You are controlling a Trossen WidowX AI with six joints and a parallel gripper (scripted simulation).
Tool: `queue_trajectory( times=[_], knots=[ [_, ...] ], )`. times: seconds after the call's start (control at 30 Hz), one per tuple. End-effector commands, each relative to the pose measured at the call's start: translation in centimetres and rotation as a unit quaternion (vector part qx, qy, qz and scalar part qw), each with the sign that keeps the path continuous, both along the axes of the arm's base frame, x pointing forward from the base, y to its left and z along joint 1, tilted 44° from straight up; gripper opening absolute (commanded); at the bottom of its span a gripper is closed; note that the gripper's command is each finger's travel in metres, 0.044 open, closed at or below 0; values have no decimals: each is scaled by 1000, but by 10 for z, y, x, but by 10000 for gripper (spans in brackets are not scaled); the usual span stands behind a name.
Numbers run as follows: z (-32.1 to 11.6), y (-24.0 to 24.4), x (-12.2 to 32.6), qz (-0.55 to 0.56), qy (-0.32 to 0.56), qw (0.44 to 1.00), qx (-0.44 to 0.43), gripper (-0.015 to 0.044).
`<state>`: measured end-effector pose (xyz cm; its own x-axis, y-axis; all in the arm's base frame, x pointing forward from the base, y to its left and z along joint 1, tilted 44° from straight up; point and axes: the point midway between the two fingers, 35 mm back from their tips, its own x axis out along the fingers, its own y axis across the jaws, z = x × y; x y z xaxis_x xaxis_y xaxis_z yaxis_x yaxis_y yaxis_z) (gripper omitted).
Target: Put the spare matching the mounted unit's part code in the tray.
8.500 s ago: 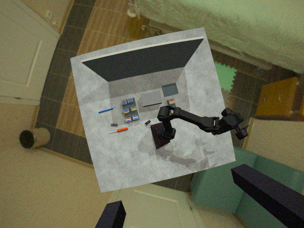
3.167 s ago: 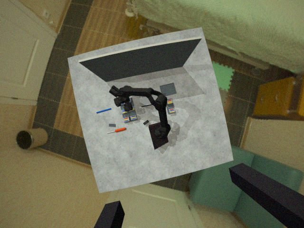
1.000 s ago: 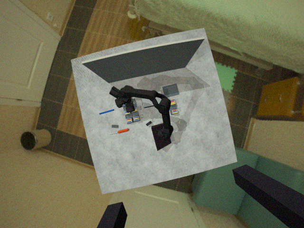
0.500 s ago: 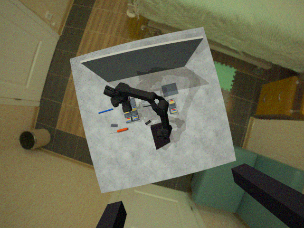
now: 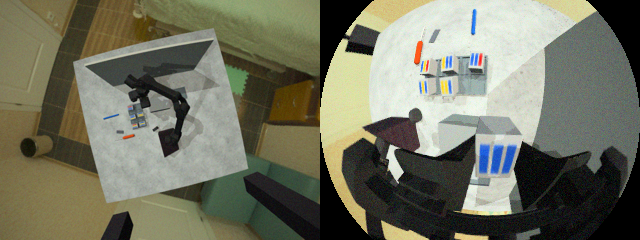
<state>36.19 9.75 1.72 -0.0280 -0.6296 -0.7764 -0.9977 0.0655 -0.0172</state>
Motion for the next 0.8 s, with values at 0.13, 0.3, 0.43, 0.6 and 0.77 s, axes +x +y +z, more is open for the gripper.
queue_trajectory(
  times=[0.13, 0.3, 0.43, 0.6, 0.77],
  knots=[
    [23, -23, 3, -1, 4, 1000, 14, 0],
    [52, -55, 7, 4, 1, 1000, 10, 0],
    [75, -82, 6, 7, -1, 1000, 6, 0],
    [104, -114, 1, 10, -2, 1000, -3, 0],
    [131, -147, -9, 11, -2, 1000, -14, 0]
  ],
)
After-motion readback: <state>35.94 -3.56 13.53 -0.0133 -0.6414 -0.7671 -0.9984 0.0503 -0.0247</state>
